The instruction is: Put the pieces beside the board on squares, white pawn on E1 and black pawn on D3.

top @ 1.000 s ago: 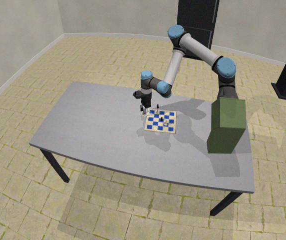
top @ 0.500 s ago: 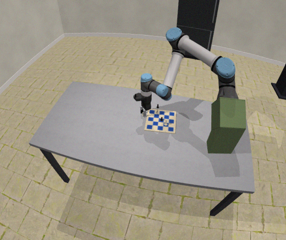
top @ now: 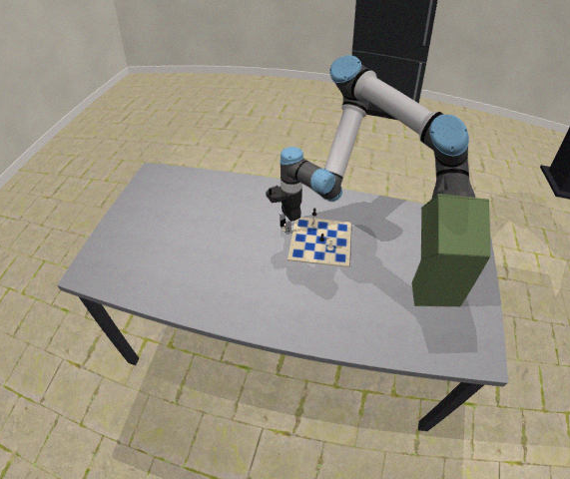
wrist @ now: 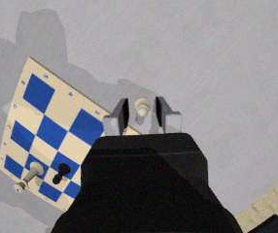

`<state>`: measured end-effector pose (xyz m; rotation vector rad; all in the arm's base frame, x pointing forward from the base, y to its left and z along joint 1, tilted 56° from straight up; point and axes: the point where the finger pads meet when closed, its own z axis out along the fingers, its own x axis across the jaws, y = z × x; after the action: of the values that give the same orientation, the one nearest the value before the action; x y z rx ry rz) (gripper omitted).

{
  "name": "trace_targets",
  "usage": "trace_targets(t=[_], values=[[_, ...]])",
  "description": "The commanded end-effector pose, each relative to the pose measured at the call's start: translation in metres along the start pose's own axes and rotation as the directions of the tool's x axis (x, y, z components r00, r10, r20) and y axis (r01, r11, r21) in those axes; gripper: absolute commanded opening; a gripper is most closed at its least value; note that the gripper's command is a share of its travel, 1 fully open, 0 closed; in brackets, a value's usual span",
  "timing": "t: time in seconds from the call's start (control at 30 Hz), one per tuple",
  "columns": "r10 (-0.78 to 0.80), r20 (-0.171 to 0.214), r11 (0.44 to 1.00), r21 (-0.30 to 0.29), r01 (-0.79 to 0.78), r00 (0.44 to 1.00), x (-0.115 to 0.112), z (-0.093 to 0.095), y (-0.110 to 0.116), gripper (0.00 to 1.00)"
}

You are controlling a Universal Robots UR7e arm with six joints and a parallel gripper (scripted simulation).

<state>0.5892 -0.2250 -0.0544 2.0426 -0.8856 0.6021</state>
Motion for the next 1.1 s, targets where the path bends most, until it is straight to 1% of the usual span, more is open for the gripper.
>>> trace_targets(t=[0.0,0.67,0.7,1.07], values=[[0.000,-0.001,1.000,0.001,0.000,1.000,0.0004,-0.0006,-0.0003,0.68],[0.000,-0.001,1.000,0.001,0.000,1.000,0.0004,-0.0006,-0.0003,0.68],[0.000,-0.001,1.000,0.001,0.000,1.000,0.0004,-0.0006,-0.0003,0.00],[0.000,-0.001,1.000,0.001,0.000,1.000,0.0004,-0.0006,-0.0003,0.00]])
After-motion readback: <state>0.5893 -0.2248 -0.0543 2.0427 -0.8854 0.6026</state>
